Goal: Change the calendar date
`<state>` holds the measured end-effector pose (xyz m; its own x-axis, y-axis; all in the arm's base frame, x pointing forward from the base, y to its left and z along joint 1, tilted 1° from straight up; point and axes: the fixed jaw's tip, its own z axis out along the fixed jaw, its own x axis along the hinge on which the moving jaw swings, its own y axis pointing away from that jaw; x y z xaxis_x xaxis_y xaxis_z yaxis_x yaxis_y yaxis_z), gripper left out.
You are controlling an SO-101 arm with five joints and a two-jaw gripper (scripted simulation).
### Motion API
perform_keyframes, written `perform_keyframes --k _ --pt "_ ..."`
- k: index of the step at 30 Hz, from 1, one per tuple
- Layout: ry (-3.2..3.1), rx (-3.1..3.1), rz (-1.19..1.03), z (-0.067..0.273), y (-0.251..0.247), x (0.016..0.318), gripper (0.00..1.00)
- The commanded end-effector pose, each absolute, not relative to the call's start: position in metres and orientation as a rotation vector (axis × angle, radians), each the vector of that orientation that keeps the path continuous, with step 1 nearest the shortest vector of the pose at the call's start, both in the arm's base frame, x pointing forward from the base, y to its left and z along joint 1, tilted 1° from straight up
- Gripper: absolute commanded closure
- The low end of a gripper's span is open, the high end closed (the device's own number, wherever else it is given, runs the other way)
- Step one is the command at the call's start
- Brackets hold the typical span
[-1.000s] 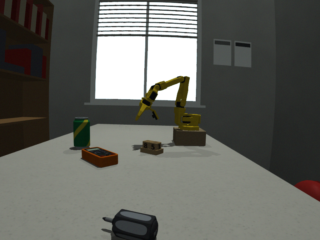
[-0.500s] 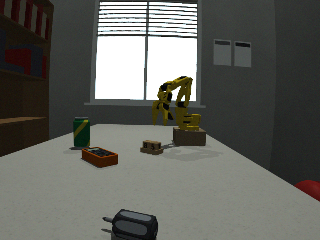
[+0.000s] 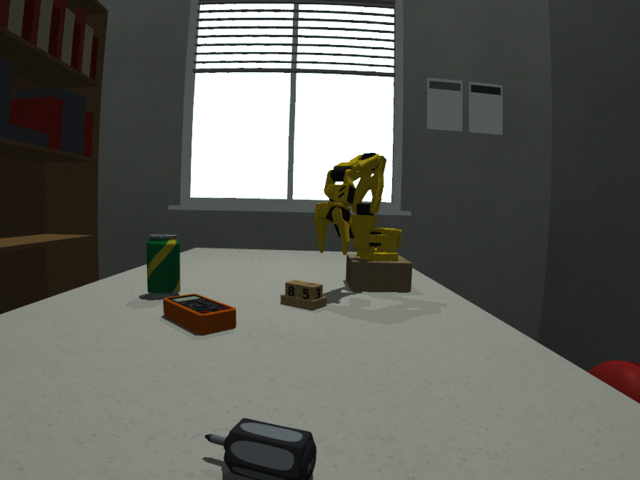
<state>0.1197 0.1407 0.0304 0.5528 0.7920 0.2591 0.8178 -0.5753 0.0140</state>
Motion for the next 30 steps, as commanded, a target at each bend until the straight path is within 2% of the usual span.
perform_keyframes --k 1,30 --pt "-1.430 -2.658 -0.342 0.0297 0.1394 0.1146 0.70" --pt "-1.463 -2.650 -0.320 0.0284 0.1375 0.1103 0.70"
